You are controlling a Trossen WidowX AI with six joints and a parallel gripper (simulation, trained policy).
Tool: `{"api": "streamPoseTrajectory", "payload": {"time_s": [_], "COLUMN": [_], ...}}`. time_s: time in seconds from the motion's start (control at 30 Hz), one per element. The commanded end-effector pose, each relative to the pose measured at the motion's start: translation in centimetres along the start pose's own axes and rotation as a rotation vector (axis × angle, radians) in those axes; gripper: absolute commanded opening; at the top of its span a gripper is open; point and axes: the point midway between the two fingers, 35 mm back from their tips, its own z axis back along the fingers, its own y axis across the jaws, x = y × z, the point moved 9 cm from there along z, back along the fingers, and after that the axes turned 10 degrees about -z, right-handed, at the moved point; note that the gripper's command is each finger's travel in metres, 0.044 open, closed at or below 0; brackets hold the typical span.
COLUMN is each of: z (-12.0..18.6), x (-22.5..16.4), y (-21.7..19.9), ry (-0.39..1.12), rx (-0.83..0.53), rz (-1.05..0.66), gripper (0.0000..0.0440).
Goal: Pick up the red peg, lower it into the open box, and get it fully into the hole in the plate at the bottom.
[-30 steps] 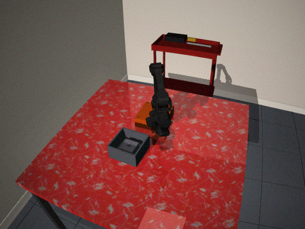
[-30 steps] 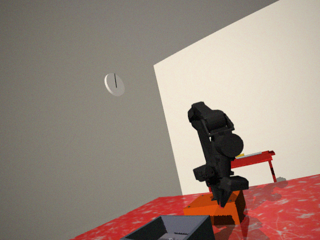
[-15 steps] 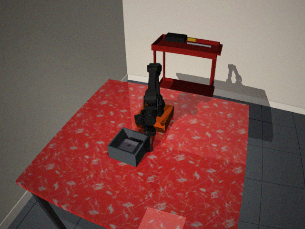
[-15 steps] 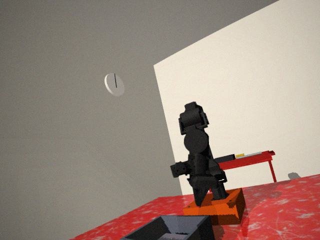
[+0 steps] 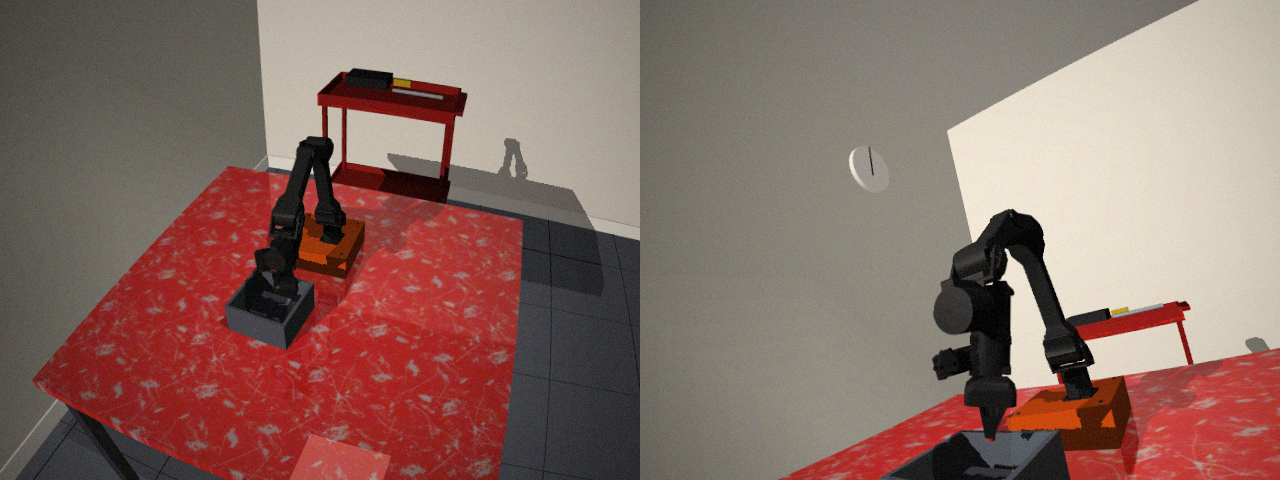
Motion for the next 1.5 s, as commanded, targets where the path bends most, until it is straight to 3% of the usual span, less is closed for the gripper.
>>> {"api": "streamPoseTrajectory", "payload": {"time_s": [0.0,0.33,0.4,0.6,0.7,1.07,1.47], "z": [-1.4,-4.7,-5.4,-7.1,-7.2,-6.1,-3.7], "x": [1.6,3.3,3.2,3.3,4.0,7.0,9.3], "y": [0.4,0.8,0.8,0.9,1.3,3.8,7.4], "ry": [0.021,0.087,0.107,0.157,0.16,0.207,0.235], "rx": [0.012,0.036,0.034,0.03,0.044,0.1,0.237], "rz": [0.015,0.099,0.121,0.155,0.173,0.162,0.177], "gripper": [0.0,0.0002,0.0022,0.0155,0.0166,0.044,0.044]}}
